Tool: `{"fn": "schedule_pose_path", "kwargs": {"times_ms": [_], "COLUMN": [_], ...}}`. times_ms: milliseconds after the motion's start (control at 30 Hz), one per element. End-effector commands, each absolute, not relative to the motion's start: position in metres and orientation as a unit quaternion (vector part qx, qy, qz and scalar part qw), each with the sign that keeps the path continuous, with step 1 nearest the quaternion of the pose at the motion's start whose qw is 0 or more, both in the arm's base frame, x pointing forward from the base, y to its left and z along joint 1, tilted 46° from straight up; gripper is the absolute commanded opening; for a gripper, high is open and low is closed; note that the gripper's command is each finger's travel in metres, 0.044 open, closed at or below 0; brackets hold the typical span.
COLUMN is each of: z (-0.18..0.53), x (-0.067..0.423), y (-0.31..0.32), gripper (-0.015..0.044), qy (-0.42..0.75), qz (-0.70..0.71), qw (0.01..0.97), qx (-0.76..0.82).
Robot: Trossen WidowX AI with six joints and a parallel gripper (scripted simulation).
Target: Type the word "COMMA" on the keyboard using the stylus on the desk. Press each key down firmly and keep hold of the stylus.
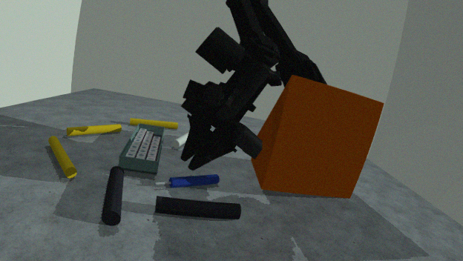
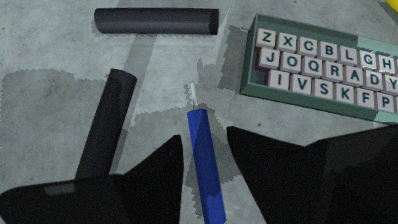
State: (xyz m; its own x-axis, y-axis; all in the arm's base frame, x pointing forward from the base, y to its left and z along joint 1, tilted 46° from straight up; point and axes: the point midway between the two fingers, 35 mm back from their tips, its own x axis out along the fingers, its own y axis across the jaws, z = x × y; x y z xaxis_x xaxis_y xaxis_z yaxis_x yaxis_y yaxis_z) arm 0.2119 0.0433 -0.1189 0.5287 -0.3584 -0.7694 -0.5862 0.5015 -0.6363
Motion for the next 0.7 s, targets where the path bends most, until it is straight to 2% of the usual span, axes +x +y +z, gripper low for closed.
{"fn": "schedule_pose_path", "kwargs": {"times_ms": [0, 667], "z": [-0.122, -0.132], "x": [0.211, 0.212], "y": [0.041, 0.029], "gripper": [0.015, 0.015], "qy": [0.481, 0.482], "qz": [0.082, 0.082], "qw": [0.719, 0.719], "qx": [-0.495, -0.495]}}
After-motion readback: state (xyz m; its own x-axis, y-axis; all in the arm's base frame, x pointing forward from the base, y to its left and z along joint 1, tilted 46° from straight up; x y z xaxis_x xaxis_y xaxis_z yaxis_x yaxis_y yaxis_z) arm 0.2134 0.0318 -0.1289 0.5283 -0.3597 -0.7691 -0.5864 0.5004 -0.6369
